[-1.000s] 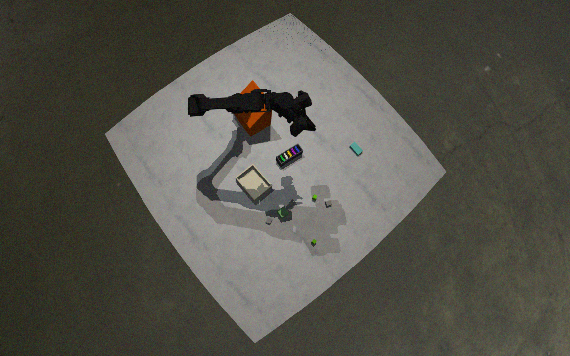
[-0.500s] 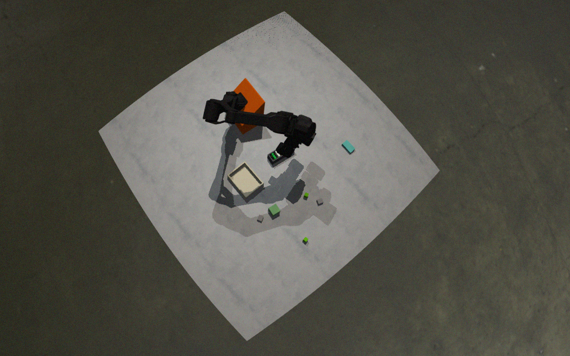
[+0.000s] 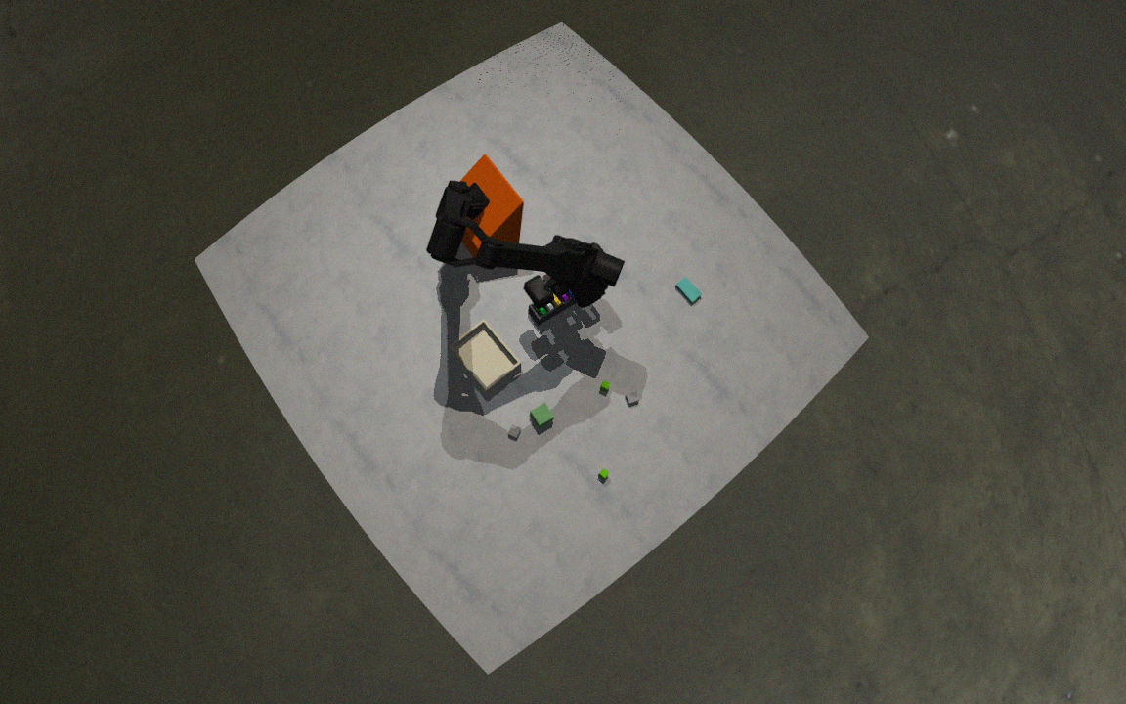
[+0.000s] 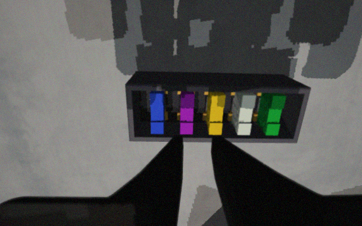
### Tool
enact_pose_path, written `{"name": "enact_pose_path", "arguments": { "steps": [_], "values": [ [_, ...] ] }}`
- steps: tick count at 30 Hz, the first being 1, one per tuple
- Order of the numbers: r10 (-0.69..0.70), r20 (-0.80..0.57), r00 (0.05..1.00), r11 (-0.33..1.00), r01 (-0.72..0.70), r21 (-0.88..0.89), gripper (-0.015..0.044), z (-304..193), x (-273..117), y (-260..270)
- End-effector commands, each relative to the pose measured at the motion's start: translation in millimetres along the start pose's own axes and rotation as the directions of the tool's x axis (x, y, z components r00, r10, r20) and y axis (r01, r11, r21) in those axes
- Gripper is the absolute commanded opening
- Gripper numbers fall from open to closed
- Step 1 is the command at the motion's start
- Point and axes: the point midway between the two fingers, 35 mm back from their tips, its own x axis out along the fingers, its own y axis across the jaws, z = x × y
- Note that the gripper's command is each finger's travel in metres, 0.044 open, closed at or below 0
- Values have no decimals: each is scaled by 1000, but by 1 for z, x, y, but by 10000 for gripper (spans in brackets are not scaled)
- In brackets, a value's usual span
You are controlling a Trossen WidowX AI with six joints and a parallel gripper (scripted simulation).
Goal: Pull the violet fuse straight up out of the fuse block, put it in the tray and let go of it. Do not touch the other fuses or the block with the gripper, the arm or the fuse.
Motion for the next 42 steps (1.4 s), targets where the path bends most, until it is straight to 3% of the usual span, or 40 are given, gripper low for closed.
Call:
{"name": "enact_pose_path", "arguments": {
  "steps": [1, 42],
  "values": [
    [-5, -5, 1000, 1000, 5, 8, 74, -1, 4, -1],
    [-7, -5, 1000, 1000, 7, 8, 74, 1, 33, 3]
  ]
}}
